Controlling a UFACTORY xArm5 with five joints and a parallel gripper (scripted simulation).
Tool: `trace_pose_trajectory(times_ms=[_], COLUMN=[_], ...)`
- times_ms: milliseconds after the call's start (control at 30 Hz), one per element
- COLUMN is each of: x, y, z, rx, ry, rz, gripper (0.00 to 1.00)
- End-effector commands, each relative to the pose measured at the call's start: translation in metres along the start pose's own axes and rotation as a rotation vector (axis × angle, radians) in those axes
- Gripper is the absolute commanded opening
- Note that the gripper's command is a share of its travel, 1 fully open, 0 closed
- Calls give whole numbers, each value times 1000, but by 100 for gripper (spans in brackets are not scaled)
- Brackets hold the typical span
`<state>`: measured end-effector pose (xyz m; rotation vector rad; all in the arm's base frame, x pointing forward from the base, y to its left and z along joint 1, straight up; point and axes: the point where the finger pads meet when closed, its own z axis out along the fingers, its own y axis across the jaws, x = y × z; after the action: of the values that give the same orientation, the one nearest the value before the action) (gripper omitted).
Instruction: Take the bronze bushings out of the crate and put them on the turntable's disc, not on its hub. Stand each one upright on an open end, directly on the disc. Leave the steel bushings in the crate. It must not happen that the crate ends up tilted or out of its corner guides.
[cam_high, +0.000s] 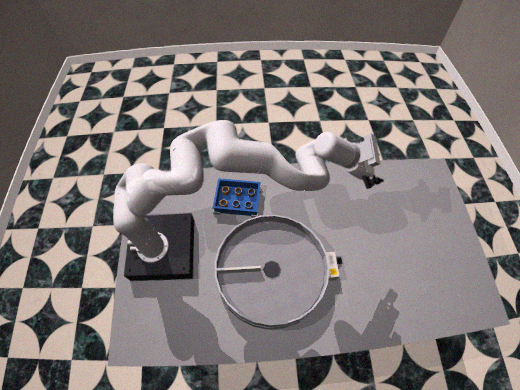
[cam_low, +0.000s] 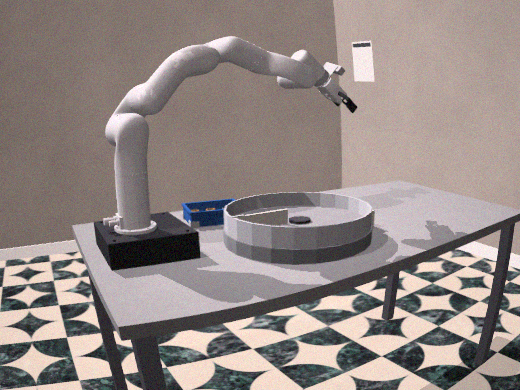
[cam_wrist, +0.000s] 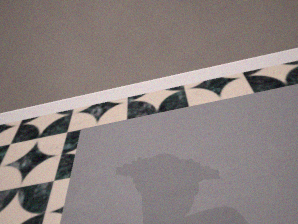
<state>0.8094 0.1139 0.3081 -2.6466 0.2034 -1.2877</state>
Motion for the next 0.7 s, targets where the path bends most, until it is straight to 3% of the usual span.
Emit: trace_pose_trajectory(times_ms=[0,667], x=[3,0], y=[-1,5], z=[-2,-5], rx=[2,-7], ry=[6,-8], rz=[0,22], gripper=[100,100])
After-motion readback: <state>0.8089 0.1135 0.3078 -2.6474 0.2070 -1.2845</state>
